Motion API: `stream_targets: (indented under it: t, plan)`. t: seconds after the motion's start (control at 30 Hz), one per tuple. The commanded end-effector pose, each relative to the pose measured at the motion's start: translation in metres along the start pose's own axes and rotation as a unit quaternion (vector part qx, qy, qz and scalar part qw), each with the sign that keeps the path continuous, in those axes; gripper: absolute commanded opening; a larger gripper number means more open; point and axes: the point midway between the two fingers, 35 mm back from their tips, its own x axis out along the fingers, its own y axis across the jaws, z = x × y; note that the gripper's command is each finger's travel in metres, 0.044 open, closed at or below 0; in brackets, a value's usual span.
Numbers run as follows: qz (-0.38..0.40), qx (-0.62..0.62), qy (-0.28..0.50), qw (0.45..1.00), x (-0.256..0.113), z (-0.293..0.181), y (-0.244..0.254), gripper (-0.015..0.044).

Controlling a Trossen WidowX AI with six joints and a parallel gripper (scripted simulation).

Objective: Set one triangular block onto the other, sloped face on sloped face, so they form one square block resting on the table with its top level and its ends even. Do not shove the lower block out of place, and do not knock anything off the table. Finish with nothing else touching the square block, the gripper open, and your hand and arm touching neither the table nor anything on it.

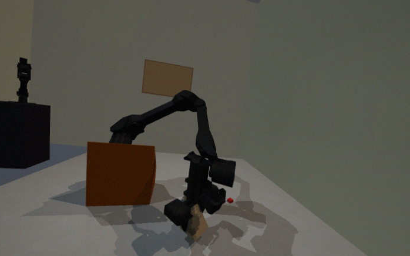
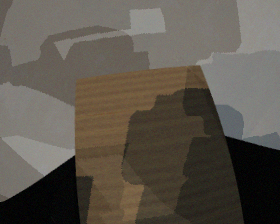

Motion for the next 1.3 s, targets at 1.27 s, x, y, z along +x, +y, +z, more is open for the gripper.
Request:
stream_targets:
  t: [1.27]
  plan:
    - [-0.001, 0.453, -0.002, 0.892, 0.0006, 0.0004, 0.0002, 0.0000]
